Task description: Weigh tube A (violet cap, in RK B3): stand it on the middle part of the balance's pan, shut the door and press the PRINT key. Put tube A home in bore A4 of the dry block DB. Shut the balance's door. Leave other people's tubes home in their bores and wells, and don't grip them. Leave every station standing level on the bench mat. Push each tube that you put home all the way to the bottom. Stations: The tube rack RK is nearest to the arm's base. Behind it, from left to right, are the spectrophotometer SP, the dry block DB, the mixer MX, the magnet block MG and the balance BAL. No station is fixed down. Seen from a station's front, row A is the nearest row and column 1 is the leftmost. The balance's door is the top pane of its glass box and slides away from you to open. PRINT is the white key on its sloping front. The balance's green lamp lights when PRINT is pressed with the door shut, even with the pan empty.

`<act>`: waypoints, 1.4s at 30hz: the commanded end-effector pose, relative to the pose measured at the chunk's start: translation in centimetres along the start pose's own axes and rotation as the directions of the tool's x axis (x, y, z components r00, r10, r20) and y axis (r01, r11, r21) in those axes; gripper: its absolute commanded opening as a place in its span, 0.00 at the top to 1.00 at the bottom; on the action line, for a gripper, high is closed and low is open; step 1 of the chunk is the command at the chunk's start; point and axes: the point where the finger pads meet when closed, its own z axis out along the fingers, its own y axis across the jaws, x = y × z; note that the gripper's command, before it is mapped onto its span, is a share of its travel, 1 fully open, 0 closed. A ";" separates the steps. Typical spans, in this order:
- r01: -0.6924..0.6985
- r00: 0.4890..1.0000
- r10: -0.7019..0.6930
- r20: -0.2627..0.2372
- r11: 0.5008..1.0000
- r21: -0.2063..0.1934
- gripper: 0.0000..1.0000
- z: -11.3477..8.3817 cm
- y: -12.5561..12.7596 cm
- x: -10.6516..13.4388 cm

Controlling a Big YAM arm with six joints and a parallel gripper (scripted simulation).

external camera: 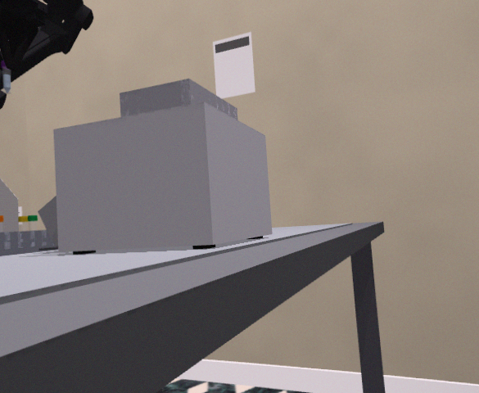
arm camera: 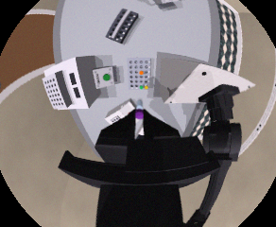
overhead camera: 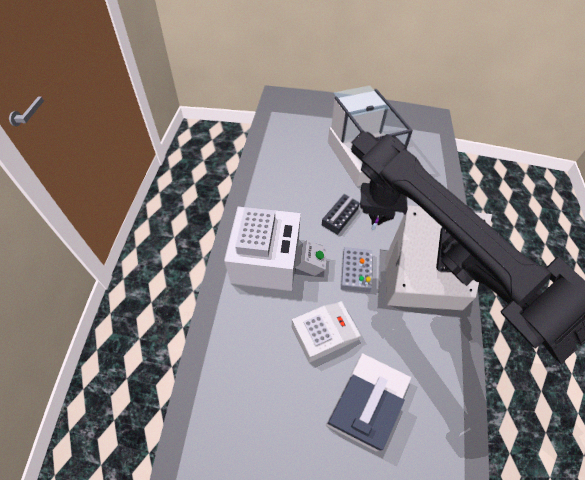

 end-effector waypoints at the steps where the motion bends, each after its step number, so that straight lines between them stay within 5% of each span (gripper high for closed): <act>1: 0.018 1.000 -0.018 0.016 1.000 -0.014 0.91 -0.9 0.8 -0.1; 10: 0.018 1.000 -0.018 0.016 1.000 -0.014 0.91 -0.9 0.8 -0.1; 11: 0.056 0.998 -0.055 0.037 0.998 -0.038 0.91 -1.8 1.7 -1.8; 17: 0.081 0.996 -0.080 0.041 0.996 -0.035 0.91 -1.8 1.5 -6.3; 21: 0.107 0.993 -0.106 0.043 0.994 -0.033 0.91 -1.7 1.4 -7.2; 36: 0.235 0.971 -0.234 0.050 0.972 -0.019 0.91 -1.6 0.4 -20.3; 42: 0.260 0.965 -0.259 0.051 0.965 -0.016 0.91 -1.5 0.1 -23.7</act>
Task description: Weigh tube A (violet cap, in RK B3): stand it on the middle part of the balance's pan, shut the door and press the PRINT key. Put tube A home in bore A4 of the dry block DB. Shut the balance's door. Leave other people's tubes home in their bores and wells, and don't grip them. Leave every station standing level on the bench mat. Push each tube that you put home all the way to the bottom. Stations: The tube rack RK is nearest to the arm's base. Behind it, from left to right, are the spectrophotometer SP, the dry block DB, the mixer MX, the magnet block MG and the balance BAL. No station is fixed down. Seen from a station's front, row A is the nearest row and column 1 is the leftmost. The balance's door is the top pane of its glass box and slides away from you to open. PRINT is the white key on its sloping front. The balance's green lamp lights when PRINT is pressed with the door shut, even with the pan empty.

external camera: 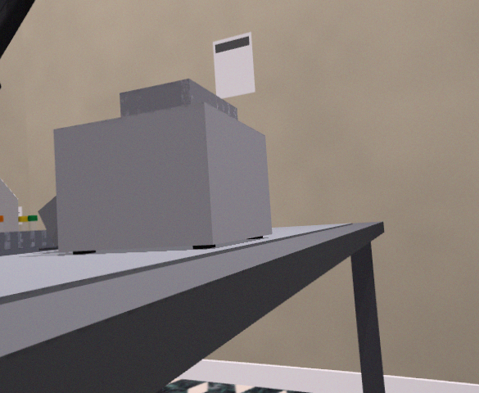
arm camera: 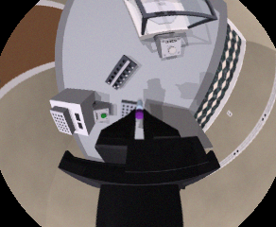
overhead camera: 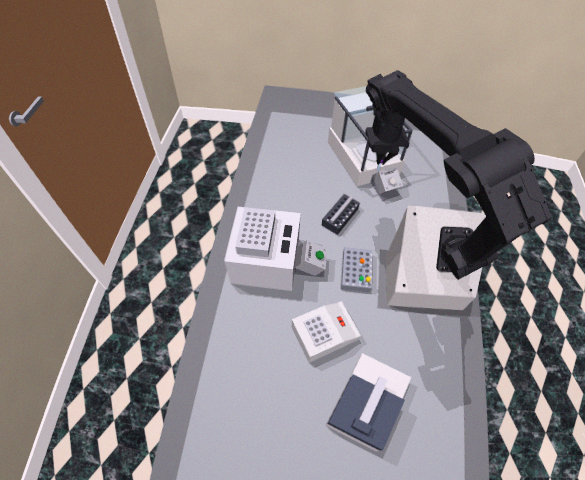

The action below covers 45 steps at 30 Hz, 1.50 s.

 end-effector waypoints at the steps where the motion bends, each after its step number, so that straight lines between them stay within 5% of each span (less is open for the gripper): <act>1: 0.066 0.997 -0.065 0.048 0.998 -0.024 0.91 -1.5 0.3 -4.5; 11: 0.163 0.986 -0.163 0.027 0.986 -0.013 0.91 -1.3 -2.2 -12.1; 14: 0.203 0.979 -0.203 0.023 0.979 0.001 0.91 -1.0 -1.8 -12.7; 28: 0.293 0.956 -0.293 0.028 0.956 -0.005 0.91 -1.1 -5.6 -24.2; 31: 0.338 0.941 -0.339 0.018 0.941 0.015 0.91 -0.6 -4.6 -24.7; 34: 0.318 0.948 -0.318 0.028 0.948 -0.004 0.91 -1.0 -6.5 -27.3; 38: 0.320 0.947 -0.320 0.028 0.947 -0.004 0.91 -1.0 -6.4 -27.4; 39: 0.326 0.945 -0.326 0.011 0.945 0.001 0.91 -1.2 -5.9 -25.3; 41: 0.334 0.943 -0.334 0.007 0.943 0.008 0.91 -1.1 -5.4 -25.1; 43: 0.341 0.939 -0.341 0.039 0.940 0.014 0.91 -1.1 -5.2 -26.1; 45: 0.323 0.946 -0.323 0.016 0.946 0.002 0.91 0.5 -5.9 -25.8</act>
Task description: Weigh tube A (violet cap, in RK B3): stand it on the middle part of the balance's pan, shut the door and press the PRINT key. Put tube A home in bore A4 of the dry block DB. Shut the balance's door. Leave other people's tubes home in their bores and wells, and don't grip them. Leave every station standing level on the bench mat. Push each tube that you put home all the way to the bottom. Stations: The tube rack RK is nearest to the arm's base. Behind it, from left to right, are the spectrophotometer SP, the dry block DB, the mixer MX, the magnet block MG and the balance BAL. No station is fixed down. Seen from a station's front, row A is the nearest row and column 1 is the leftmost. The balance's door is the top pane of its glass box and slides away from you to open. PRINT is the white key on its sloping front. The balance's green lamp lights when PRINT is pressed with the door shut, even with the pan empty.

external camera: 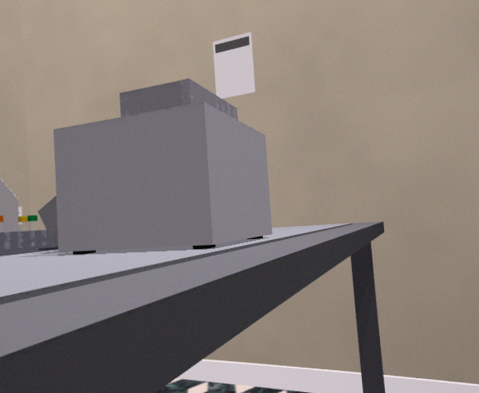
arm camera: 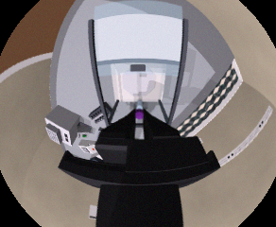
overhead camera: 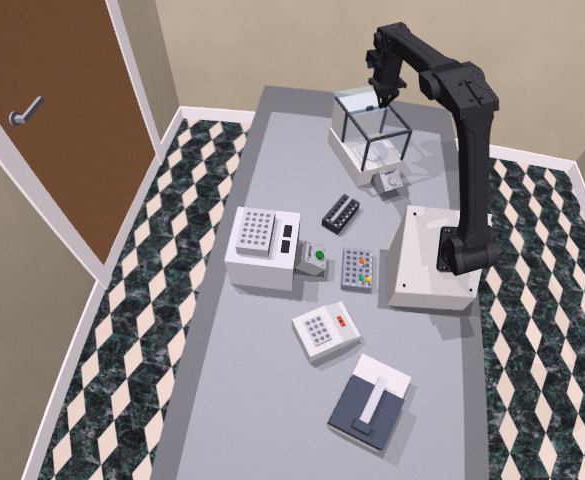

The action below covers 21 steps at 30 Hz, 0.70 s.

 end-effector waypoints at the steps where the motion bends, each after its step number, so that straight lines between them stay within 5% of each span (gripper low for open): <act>1: 0.014 0.999 -0.014 0.029 1.000 0.006 0.91 -0.6 0.1 -0.5; 3: 0.015 0.998 -0.016 0.058 1.000 0.009 0.91 -1.4 -0.1 -1.7; 6: 0.003 1.000 -0.003 0.002 1.000 0.004 0.91 1.6 0.0 -0.4; 17: 0.001 1.000 -0.001 0.001 1.000 0.006 0.91 3.5 0.2 -0.4; 19: 0.001 1.000 -0.001 0.001 1.000 0.006 0.91 3.5 0.2 -0.4; 20: 0.009 0.999 -0.010 0.051 1.000 0.009 0.91 1.8 -0.1 -2.2; 21: 0.003 0.999 -0.003 0.035 1.000 0.005 0.91 2.5 -0.2 -1.6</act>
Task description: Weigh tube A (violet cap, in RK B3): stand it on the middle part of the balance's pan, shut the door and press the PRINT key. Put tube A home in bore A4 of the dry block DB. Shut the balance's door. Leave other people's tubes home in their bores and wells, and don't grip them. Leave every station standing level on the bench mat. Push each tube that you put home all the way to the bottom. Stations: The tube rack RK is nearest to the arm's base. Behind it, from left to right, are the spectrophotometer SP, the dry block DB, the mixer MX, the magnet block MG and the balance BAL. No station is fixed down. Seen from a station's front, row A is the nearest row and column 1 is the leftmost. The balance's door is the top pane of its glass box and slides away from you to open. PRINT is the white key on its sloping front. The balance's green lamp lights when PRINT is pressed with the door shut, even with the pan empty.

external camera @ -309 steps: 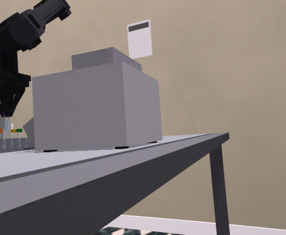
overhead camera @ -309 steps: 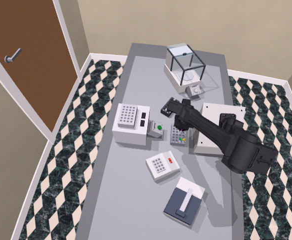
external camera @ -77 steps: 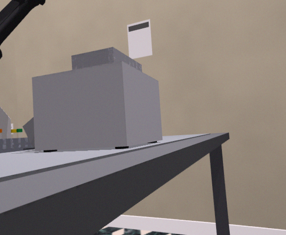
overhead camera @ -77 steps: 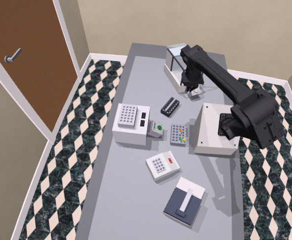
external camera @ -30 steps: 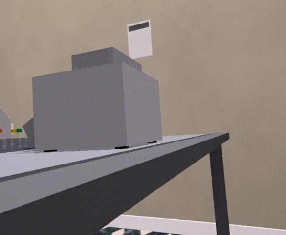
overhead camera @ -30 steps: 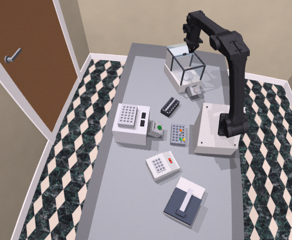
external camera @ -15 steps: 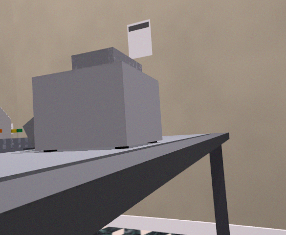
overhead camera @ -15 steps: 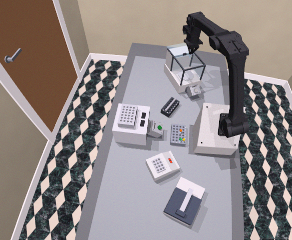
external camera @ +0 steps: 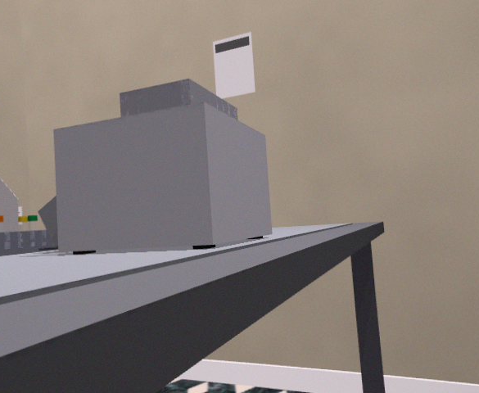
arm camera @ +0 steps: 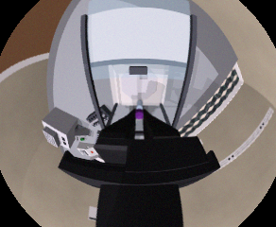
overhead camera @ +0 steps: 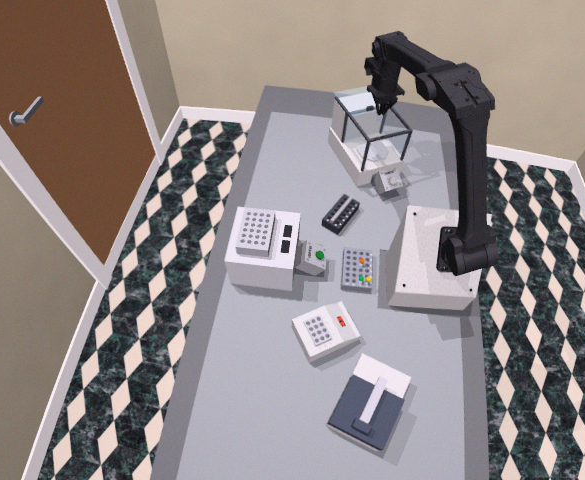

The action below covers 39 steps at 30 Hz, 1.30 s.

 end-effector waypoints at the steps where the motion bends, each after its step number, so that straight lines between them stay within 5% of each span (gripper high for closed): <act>1: -0.008 1.000 0.008 0.013 1.000 0.001 0.91 0.8 -0.3 -0.8; 15: -0.004 1.000 0.004 -0.002 1.000 0.005 0.91 3.4 0.0 -0.4; 16: 0.010 0.999 -0.011 0.053 1.000 0.012 0.91 1.5 0.0 -2.5; 20: -0.006 1.000 0.006 -0.001 1.000 0.003 0.91 4.2 0.0 -0.4; 30: -0.004 1.000 0.004 -0.002 1.000 0.005 0.91 5.9 0.0 -0.3; 32: -0.004 1.000 0.004 -0.002 1.000 0.005 0.91 5.9 0.0 -0.3; 33: 0.008 0.999 -0.008 0.051 1.000 0.009 0.91 4.1 -0.1 -2.5; 39: -0.001 1.000 0.001 0.005 1.000 0.007 0.91 6.9 0.1 -0.7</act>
